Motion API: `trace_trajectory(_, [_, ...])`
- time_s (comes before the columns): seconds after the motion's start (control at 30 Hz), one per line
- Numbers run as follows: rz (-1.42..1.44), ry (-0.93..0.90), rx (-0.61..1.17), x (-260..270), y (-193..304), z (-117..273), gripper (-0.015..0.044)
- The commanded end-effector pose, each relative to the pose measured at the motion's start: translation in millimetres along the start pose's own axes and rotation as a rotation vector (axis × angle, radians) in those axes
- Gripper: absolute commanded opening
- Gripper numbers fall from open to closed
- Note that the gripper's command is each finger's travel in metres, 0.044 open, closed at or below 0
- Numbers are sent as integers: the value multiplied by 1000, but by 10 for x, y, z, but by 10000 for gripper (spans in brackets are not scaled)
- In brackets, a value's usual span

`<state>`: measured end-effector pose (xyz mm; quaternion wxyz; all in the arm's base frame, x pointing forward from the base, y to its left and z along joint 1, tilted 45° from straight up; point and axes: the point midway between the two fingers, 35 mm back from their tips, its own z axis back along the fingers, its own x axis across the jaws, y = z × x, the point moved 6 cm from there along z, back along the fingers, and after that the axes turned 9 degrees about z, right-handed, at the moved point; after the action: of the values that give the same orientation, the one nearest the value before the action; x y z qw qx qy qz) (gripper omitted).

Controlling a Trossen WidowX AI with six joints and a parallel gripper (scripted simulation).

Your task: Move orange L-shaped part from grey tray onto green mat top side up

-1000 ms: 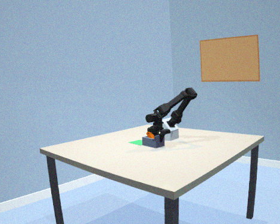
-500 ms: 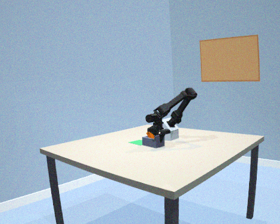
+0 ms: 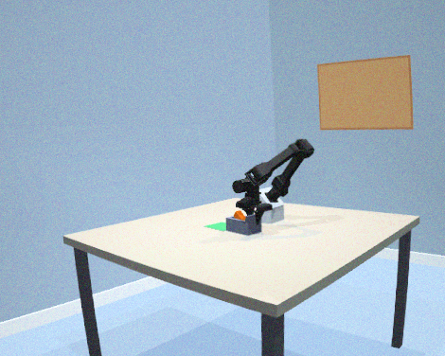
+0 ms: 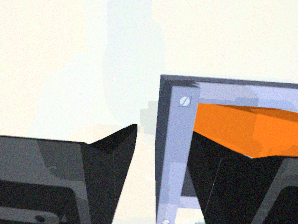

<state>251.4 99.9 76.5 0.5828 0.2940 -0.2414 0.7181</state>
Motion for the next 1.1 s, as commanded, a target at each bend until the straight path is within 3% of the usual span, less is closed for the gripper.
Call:
trace_trajectory(0.0, [8,5,-8,9,-26,102,180])
trace_trajectory(0.27, [8,7,-6,-95,3,964,180])
trace_trajectory(1.07, [-4,3,-10,-109,5,952,180])
